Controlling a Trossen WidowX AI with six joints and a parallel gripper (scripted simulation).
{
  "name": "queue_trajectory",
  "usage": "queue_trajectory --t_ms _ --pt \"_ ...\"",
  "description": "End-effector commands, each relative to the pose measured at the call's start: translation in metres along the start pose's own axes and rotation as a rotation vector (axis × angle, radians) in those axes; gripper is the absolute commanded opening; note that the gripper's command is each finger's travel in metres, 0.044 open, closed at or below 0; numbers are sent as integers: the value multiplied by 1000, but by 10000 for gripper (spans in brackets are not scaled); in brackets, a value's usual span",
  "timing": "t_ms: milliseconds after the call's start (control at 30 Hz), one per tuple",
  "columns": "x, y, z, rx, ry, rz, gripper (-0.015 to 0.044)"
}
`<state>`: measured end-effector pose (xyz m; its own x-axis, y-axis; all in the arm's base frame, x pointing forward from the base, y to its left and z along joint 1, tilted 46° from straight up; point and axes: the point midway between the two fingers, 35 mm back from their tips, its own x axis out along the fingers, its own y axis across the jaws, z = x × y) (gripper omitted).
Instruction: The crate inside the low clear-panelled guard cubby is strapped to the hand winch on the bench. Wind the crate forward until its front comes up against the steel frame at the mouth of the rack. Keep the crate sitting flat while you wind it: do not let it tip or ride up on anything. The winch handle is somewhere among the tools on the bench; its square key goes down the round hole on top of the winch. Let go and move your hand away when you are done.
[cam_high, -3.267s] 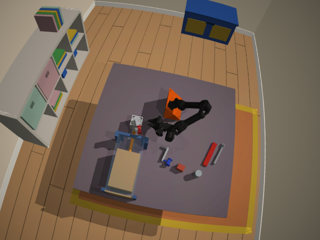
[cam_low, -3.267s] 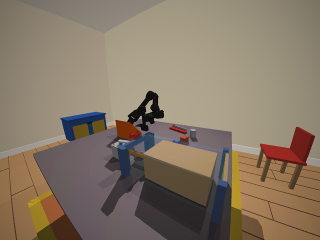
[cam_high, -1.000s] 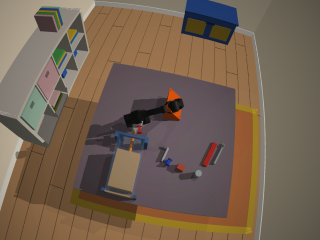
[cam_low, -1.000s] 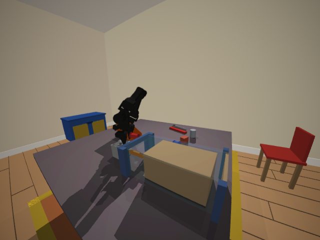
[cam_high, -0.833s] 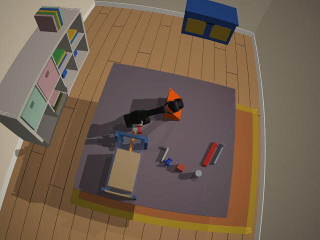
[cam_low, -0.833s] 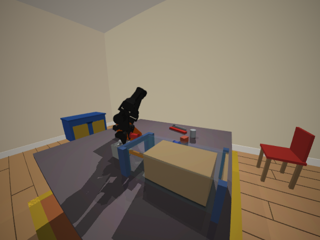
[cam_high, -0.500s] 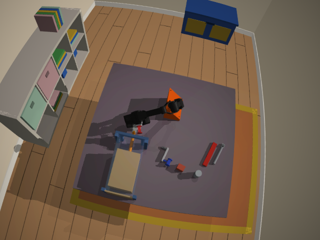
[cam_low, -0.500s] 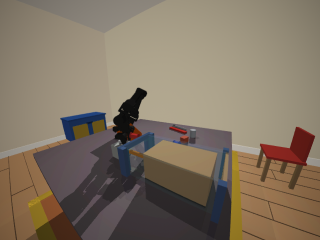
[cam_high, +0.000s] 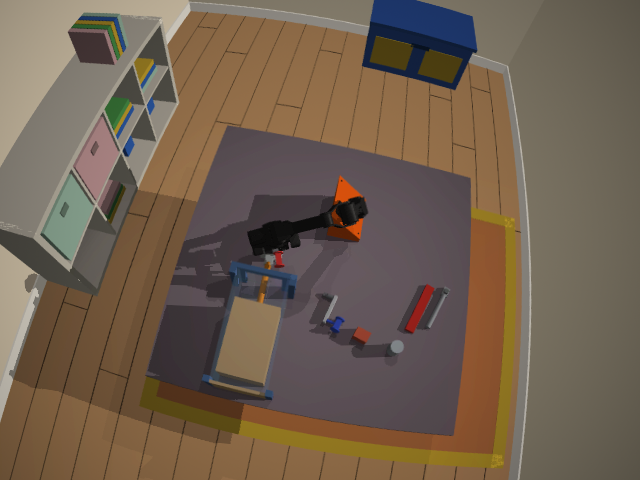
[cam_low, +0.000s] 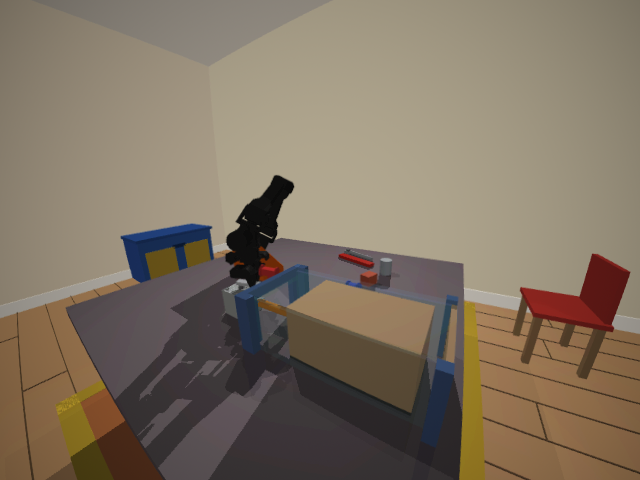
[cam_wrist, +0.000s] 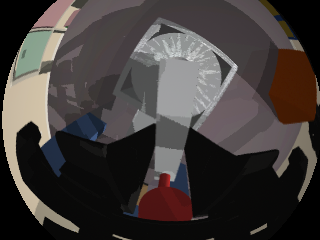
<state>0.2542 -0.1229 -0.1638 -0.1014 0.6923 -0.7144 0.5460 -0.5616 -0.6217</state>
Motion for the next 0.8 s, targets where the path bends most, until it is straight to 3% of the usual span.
queue_trajectory --t_ms 0,167,767 --pt "-1 1 0 -3 0 4 52" --pt "-1 1 0 -3 0 4 0" --pt "-5 -2 7 1 99 24 0"
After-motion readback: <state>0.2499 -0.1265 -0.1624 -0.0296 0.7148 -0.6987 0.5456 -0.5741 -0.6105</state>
